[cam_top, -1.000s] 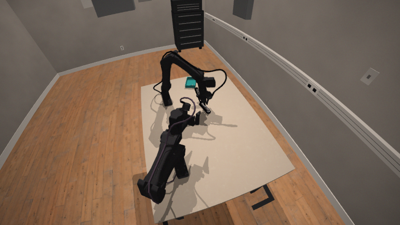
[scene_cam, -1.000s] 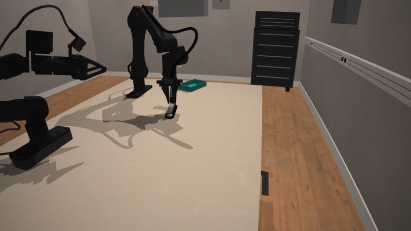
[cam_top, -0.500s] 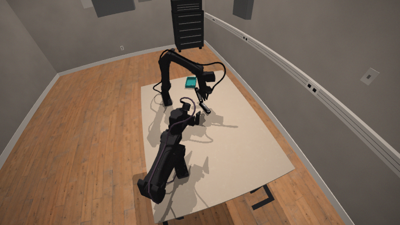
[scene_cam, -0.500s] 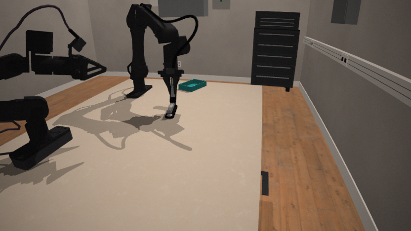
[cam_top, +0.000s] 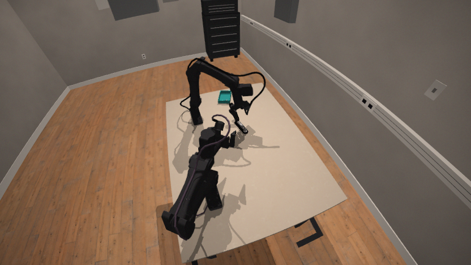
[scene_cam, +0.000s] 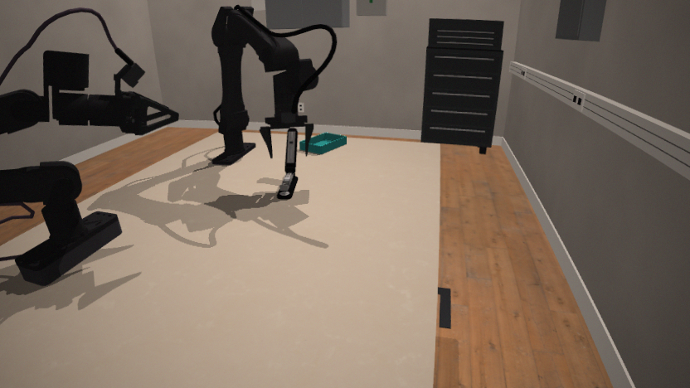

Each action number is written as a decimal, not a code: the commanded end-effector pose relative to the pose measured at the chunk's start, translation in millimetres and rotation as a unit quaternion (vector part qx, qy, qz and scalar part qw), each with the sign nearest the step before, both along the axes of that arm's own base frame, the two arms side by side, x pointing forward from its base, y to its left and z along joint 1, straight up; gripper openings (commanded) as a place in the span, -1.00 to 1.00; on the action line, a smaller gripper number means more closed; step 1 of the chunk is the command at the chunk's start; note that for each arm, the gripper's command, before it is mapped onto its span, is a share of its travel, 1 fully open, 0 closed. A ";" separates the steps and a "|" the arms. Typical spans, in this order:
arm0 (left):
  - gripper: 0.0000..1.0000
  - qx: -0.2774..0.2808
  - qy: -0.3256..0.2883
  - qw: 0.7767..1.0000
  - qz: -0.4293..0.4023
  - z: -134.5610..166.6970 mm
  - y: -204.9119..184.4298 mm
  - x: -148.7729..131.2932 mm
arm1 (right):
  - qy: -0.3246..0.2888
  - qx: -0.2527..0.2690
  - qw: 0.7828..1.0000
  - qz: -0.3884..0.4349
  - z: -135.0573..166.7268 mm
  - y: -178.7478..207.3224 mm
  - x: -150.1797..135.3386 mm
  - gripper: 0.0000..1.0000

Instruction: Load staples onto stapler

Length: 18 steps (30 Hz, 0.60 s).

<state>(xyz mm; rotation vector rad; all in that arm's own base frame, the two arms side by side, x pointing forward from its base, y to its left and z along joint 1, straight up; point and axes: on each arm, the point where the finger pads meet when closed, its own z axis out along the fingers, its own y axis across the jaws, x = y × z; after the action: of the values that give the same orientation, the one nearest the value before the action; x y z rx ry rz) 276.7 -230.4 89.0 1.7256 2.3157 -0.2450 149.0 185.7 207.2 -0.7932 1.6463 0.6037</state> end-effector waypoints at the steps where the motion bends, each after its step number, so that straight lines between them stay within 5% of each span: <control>1: 1.00 -0.043 -0.045 0.993 0.096 20.6 -7.8 5.2 | -0.005 0.009 1.000 -0.001 5.1 -1.7 -0.7 1.00; 7: 1.00 -0.078 -0.074 0.974 0.198 32.4 -5.4 -1.9 | -0.005 0.009 1.000 -0.001 5.1 -1.7 -0.7 1.00; 18: 1.00 -0.089 -0.080 0.968 0.220 35.4 -5.9 -18.3 | -0.005 0.009 1.000 -0.001 5.1 -1.7 -0.7 1.00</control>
<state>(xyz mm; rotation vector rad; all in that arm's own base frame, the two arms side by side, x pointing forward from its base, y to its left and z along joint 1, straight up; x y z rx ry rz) 254.1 -232.8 113.2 1.1406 2.4352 -0.2127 149.0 185.7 207.2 -0.7932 1.6463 0.6037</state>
